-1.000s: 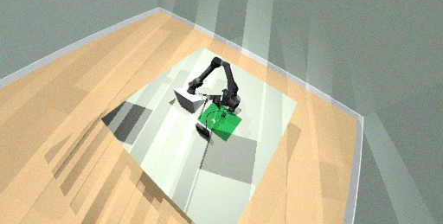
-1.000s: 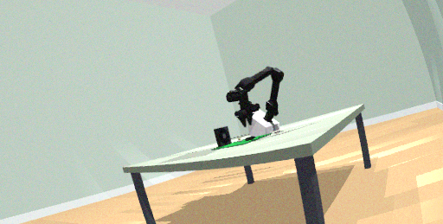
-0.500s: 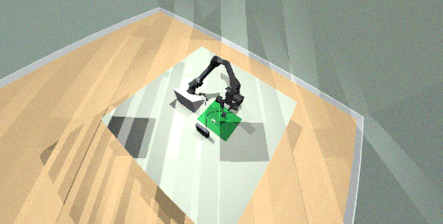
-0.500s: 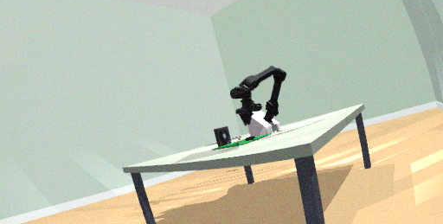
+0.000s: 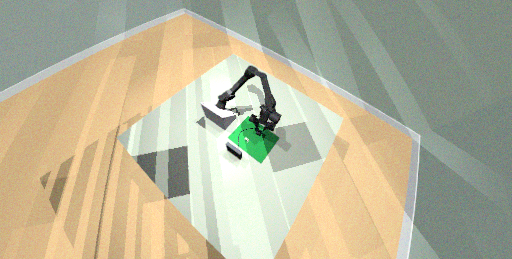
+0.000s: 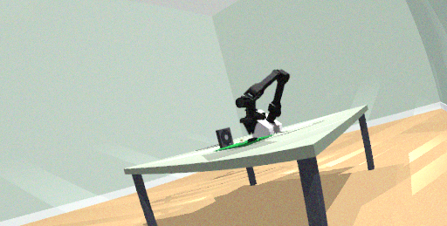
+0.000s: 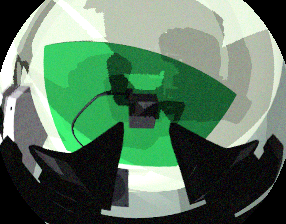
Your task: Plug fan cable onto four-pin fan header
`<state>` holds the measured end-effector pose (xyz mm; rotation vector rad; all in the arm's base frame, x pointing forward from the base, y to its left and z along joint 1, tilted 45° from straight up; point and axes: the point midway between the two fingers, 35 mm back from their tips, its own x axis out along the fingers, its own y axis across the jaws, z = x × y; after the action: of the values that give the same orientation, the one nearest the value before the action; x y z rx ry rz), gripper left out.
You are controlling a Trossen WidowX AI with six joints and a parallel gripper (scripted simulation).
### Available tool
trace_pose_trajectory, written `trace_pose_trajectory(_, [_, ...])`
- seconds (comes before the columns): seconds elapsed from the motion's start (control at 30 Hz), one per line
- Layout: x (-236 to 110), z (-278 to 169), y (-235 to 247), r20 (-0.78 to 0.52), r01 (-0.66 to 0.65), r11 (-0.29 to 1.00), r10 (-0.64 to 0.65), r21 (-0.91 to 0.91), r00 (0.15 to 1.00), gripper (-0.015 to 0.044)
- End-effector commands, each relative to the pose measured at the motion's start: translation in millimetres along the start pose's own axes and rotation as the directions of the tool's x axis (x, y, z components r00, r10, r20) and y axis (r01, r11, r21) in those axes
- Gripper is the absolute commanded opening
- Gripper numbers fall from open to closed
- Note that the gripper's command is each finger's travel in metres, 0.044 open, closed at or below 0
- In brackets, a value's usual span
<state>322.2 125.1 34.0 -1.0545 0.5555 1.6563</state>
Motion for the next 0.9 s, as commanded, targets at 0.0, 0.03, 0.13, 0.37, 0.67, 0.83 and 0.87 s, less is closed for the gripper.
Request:
trace_pose_trajectory(0.0, [8, 2, 2, 0.001, -0.006, 1.0, 0.006, 0.007, 1.0, 0.021])
trace_pose_trajectory(0.03, [10, 2, 2, 0.001, -0.006, 1.0, 0.006, 0.007, 1.0, 0.021])
trace_pose_trajectory(0.13, [14, 3, 2, 0.001, -0.006, 1.0, 0.006, 0.007, 1.0, 0.021])
trace_pose_trajectory(0.37, [25, 6, 2, 0.002, -0.006, 1.0, 0.006, 0.007, 1.0, 0.021])
trace_pose_trajectory(0.67, [37, 9, 2, 0.003, -0.006, 1.0, 0.006, 0.007, 1.0, 0.021])
trace_pose_trajectory(0.83, [35, 10, 1, 0.003, -0.004, 1.0, 0.004, -0.001, 1.0, 0.0131])
trace_pose_trajectory(0.87, [35, 10, 1, 0.003, -0.004, 1.0, 0.004, -0.001, 1.0, 0.0105])
